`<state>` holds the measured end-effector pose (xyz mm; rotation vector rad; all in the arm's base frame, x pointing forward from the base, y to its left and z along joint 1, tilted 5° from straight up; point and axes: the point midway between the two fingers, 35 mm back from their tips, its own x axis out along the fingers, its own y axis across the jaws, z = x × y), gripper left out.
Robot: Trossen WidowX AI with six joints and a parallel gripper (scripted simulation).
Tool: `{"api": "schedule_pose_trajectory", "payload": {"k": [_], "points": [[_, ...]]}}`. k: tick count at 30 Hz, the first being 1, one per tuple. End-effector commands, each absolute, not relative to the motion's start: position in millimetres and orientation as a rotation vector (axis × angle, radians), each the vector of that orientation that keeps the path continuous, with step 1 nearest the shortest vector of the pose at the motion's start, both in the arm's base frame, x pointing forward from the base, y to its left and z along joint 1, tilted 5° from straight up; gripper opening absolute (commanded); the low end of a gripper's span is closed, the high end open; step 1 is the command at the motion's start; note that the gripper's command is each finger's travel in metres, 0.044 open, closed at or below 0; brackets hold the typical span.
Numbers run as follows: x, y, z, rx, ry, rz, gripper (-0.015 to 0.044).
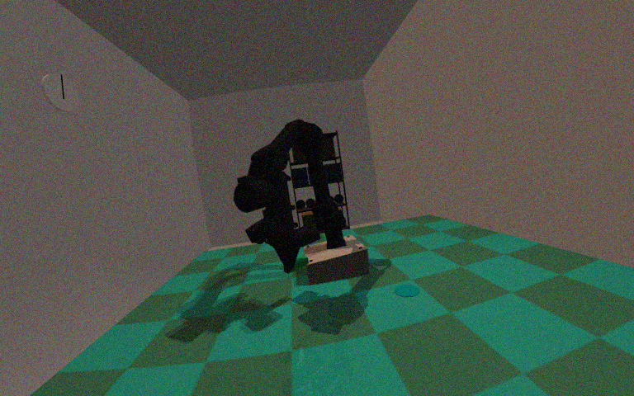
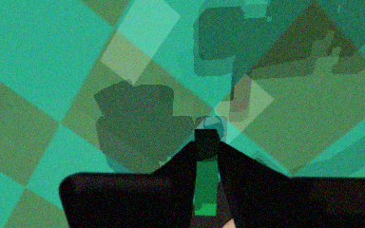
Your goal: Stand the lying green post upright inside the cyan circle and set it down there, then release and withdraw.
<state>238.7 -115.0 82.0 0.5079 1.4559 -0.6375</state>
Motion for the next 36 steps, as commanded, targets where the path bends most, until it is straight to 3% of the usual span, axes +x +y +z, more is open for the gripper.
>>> {"api": "schedule_pose_trajectory", "payload": {"k": [1, 36], "points": [[238, -114, 97, 0.507, 1.442, -0.642, 0.0023], [267, -24, 103, -0.091, 1.546, -0.027, 0.0023]]}}
